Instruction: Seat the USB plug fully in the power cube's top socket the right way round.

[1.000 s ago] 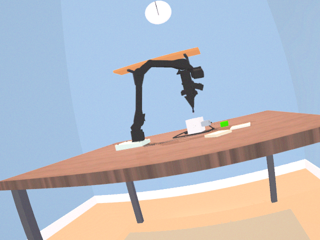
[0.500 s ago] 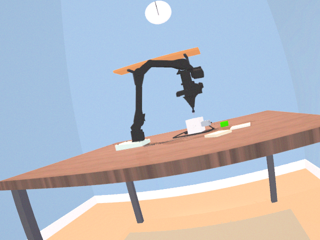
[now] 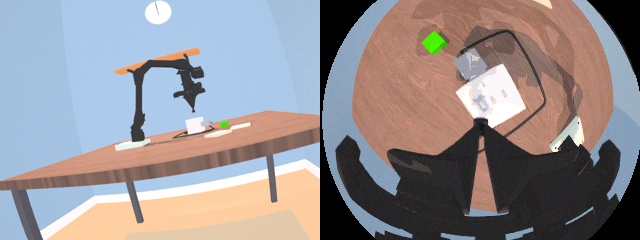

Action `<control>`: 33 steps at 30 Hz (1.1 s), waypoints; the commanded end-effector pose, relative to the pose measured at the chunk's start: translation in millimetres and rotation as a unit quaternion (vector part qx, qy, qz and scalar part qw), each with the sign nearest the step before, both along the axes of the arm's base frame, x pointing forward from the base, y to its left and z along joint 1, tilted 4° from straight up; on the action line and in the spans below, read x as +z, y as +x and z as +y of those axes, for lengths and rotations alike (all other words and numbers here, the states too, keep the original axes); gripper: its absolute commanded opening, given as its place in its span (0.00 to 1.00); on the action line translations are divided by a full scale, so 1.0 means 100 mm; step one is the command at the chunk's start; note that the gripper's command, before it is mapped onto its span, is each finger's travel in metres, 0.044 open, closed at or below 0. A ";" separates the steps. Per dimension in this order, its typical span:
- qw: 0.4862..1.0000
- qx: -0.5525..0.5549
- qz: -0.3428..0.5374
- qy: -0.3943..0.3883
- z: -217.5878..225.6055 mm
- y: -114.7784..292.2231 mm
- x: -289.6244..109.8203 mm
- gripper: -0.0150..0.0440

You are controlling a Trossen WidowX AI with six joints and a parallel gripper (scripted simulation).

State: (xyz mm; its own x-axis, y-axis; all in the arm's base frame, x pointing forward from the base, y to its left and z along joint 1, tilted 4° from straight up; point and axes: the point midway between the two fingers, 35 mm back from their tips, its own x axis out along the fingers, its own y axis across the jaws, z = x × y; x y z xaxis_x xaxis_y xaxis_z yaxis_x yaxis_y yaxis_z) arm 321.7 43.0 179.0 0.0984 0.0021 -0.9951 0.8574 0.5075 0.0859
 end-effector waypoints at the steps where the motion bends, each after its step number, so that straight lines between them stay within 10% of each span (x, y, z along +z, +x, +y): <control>1: 0.998 -0.061 0.000 0.006 0.00 0.00 0.00 0.25; 33: 0.896 -0.442 0.001 0.044 0.00 0.00 0.00 0.25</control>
State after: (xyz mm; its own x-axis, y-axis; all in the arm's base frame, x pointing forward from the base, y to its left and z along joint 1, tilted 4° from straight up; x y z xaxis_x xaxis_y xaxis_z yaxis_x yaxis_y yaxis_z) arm 321.8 43.0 179.0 0.0985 0.0020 -0.9951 0.9448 -0.3142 0.0929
